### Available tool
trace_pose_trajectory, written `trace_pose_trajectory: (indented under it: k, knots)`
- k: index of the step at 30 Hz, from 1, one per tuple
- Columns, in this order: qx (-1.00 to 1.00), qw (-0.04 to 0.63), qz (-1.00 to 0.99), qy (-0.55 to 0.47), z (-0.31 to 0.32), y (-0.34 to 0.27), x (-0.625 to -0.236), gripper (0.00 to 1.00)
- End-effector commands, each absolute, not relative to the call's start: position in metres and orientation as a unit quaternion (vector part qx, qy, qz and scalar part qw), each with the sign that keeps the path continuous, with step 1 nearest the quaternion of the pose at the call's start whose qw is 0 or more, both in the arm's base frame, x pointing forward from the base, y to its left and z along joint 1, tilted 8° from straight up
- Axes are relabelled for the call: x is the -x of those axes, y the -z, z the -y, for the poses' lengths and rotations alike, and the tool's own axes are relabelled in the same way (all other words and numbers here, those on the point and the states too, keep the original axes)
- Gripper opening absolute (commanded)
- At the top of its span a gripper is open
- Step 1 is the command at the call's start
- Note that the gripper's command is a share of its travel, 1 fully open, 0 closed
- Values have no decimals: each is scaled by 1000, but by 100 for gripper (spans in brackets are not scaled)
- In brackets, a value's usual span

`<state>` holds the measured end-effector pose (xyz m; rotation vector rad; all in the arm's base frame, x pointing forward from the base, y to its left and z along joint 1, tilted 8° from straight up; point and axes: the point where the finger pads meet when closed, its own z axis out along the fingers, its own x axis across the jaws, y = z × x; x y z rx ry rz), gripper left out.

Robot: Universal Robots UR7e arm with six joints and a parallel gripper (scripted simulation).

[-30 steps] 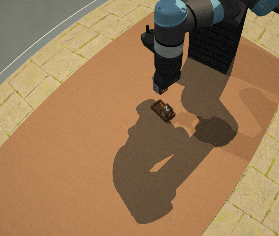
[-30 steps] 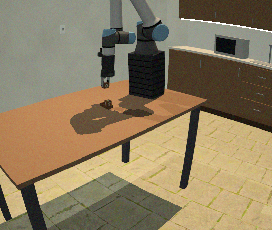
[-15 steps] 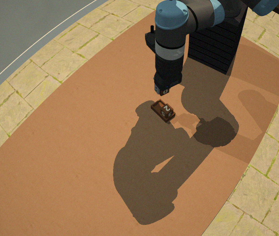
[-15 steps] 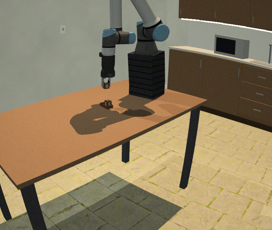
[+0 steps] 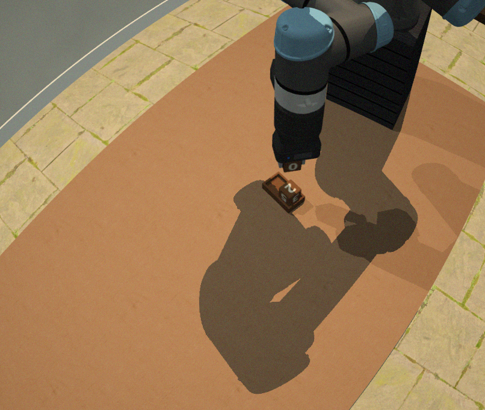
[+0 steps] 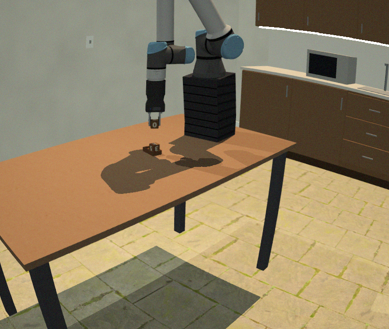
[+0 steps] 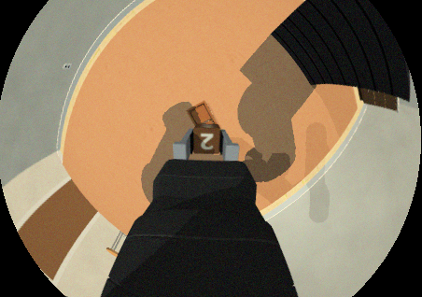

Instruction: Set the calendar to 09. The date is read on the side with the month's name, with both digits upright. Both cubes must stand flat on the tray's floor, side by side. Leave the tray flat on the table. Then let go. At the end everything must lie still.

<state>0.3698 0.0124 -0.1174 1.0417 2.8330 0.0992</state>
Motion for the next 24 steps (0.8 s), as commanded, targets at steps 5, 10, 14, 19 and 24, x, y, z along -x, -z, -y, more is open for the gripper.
trace_pose_trajectory:
  k: [5,10,14,19,24]
  knots:
    - [-476,56,-877,-41,-31,118,-372,60]
    - [-526,53,-848,-44,-39,118,-374,60]
    - [-590,50,-805,-49,-49,119,-376,60]
    - [-662,45,-746,-53,-63,119,-379,60]
    - [-701,42,-710,-55,-71,119,-381,60]
